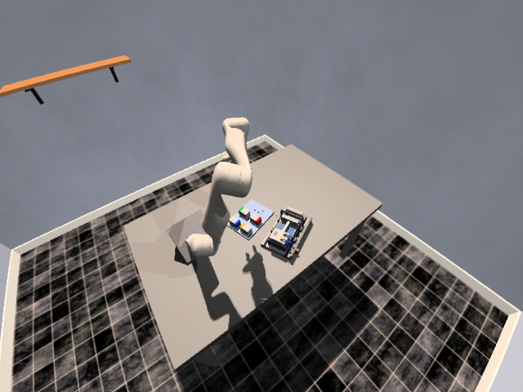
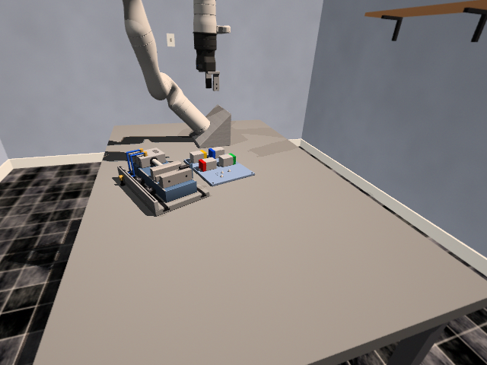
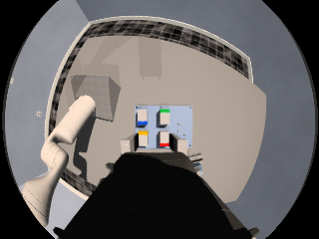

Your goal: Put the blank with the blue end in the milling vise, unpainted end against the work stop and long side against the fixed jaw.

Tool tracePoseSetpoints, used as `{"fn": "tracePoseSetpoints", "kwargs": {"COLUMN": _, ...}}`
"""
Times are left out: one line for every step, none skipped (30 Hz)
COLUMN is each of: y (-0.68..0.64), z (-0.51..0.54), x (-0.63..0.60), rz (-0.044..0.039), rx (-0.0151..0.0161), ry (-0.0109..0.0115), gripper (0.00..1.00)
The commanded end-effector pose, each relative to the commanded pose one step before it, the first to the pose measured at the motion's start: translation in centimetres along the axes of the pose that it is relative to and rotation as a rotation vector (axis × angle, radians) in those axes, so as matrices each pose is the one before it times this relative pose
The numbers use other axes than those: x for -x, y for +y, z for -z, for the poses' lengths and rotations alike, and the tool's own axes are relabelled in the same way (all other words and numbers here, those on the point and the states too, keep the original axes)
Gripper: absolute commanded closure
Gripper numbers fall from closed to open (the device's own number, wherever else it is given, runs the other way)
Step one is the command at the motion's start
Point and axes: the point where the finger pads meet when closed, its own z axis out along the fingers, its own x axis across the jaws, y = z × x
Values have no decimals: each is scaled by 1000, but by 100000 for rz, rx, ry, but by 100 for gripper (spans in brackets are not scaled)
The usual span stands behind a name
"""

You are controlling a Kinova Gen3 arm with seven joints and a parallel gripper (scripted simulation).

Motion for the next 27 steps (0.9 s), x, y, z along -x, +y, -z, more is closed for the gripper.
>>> {"fn": "tracePoseSetpoints", "kwargs": {"y": -25, "z": 53, "x": -13, "rz": 26, "rx": -68, "ry": 137, "gripper": 0}}
{"fn": "tracePoseSetpoints", "kwargs": {"y": 0, "z": 0, "x": 0, "rz": 0, "rx": 0, "ry": 0, "gripper": 0}}
{"fn": "tracePoseSetpoints", "kwargs": {"y": 0, "z": 0, "x": 0, "rz": 0, "rx": 0, "ry": 0, "gripper": 0}}
{"fn": "tracePoseSetpoints", "kwargs": {"y": 0, "z": 0, "x": 0, "rz": 0, "rx": 0, "ry": 0, "gripper": 0}}
{"fn": "tracePoseSetpoints", "kwargs": {"y": 0, "z": 0, "x": 0, "rz": 0, "rx": 0, "ry": 0, "gripper": 0}}
{"fn": "tracePoseSetpoints", "kwargs": {"y": 0, "z": 0, "x": 0, "rz": 0, "rx": 0, "ry": 0, "gripper": 0}}
{"fn": "tracePoseSetpoints", "kwargs": {"y": 0, "z": 0, "x": 0, "rz": 0, "rx": 0, "ry": 0, "gripper": 0}}
{"fn": "tracePoseSetpoints", "kwargs": {"y": 0, "z": 0, "x": 0, "rz": 0, "rx": 0, "ry": 0, "gripper": 0}}
{"fn": "tracePoseSetpoints", "kwargs": {"y": 0, "z": 0, "x": 0, "rz": 0, "rx": 0, "ry": 0, "gripper": 0}}
{"fn": "tracePoseSetpoints", "kwargs": {"y": 0, "z": 0, "x": 0, "rz": 0, "rx": 0, "ry": 0, "gripper": 0}}
{"fn": "tracePoseSetpoints", "kwargs": {"y": 0, "z": 0, "x": 0, "rz": 0, "rx": 0, "ry": 0, "gripper": 0}}
{"fn": "tracePoseSetpoints", "kwargs": {"y": 0, "z": 0, "x": 0, "rz": 0, "rx": 0, "ry": 0, "gripper": 0}}
{"fn": "tracePoseSetpoints", "kwargs": {"y": 0, "z": 0, "x": 0, "rz": 0, "rx": 0, "ry": 0, "gripper": 0}}
{"fn": "tracePoseSetpoints", "kwargs": {"y": 0, "z": 0, "x": 0, "rz": 0, "rx": 0, "ry": 0, "gripper": 0}}
{"fn": "tracePoseSetpoints", "kwargs": {"y": 0, "z": 0, "x": 0, "rz": 0, "rx": 0, "ry": 0, "gripper": 0}}
{"fn": "tracePoseSetpoints", "kwargs": {"y": 0, "z": 0, "x": 0, "rz": 0, "rx": 0, "ry": 0, "gripper": 0}}
{"fn": "tracePoseSetpoints", "kwargs": {"y": 0, "z": 0, "x": 0, "rz": 0, "rx": 0, "ry": 0, "gripper": 0}}
{"fn": "tracePoseSetpoints", "kwargs": {"y": 0, "z": 0, "x": 0, "rz": 0, "rx": 0, "ry": 0, "gripper": 0}}
{"fn": "tracePoseSetpoints", "kwargs": {"y": -75, "z": -314, "x": 81, "rz": 5, "rx": 2, "ry": 21, "gripper": 0}}
{"fn": "tracePoseSetpoints", "kwargs": {"y": -75, "z": -314, "x": 82, "rz": 6, "rx": 2, "ry": 21, "gripper": 0}}
{"fn": "tracePoseSetpoints", "kwargs": {"y": -75, "z": -314, "x": 82, "rz": 6, "rx": 2, "ry": 21, "gripper": 0}}
{"fn": "tracePoseSetpoints", "kwargs": {"y": -75, "z": -314, "x": 82, "rz": 6, "rx": 2, "ry": 21, "gripper": 0}}
{"fn": "tracePoseSetpoints", "kwargs": {"y": -75, "z": -314, "x": 82, "rz": 6, "rx": 2, "ry": 21, "gripper": 0}}
{"fn": "tracePoseSetpoints", "kwargs": {"y": -75, "z": -314, "x": 82, "rz": 6, "rx": 2, "ry": 21, "gripper": 0}}
{"fn": "tracePoseSetpoints", "kwargs": {"y": -75, "z": -314, "x": 82, "rz": 6, "rx": 2, "ry": 21, "gripper": 0}}
{"fn": "tracePoseSetpoints", "kwargs": {"y": -75, "z": -314, "x": 82, "rz": 6, "rx": 2, "ry": 21, "gripper": 0}}
{"fn": "tracePoseSetpoints", "kwargs": {"y": -75, "z": -314, "x": 82, "rz": 6, "rx": 2, "ry": 21, "gripper": 0}}
